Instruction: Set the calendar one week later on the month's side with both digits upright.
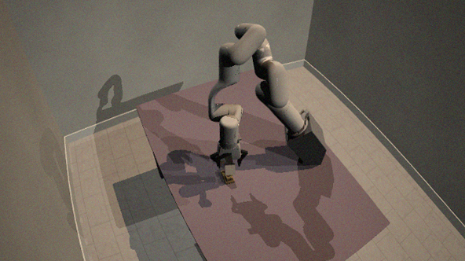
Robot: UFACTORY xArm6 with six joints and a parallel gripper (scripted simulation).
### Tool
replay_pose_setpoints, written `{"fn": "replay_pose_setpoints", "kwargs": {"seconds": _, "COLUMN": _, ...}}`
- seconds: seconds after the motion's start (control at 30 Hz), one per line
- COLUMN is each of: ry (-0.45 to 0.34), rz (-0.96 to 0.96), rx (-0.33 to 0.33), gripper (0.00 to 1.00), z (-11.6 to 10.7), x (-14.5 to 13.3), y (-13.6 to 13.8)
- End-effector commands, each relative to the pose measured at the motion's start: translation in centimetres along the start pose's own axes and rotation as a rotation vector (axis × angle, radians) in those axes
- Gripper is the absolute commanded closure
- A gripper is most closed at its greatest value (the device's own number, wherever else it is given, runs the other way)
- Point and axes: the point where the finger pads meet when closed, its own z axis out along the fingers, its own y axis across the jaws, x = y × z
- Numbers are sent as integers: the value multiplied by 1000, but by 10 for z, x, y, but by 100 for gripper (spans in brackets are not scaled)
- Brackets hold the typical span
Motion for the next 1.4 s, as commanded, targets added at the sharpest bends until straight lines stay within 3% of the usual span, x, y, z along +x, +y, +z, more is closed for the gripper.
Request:
{"fn": "replay_pose_setpoints", "kwargs": {"seconds": 0.0, "ry": 2, "rz": 171, "rx": 1, "gripper": 0, "z": 2, "x": -6, "y": 1}}
{"fn": "replay_pose_setpoints", "kwargs": {"seconds": 0.23, "ry": 2, "rz": 383, "rx": 10, "gripper": 0, "z": 4, "x": -13, "y": 2}}
{"fn": "replay_pose_setpoints", "kwargs": {"seconds": 0.33, "ry": 2, "rz": 389, "rx": 10, "gripper": 0, "z": 5, "x": -13, "y": 2}}
{"fn": "replay_pose_setpoints", "kwargs": {"seconds": 0.4, "ry": 2, "rz": 513, "rx": 15, "gripper": 0, "z": 6, "x": -18, "y": 3}}
{"fn": "replay_pose_setpoints", "kwargs": {"seconds": 0.87, "ry": -1, "rz": 851, "rx": 25, "gripper": 0, "z": 9, "x": -30, "y": 5}}
{"fn": "replay_pose_setpoints", "kwargs": {"seconds": 0.9, "ry": -2, "rz": 943, "rx": 27, "gripper": 0, "z": 10, "x": -33, "y": 5}}
{"fn": "replay_pose_setpoints", "kwargs": {"seconds": 1.37, "ry": -7, "rz": 1341, "rx": 32, "gripper": 0, "z": 14, "x": -48, "y": 8}}
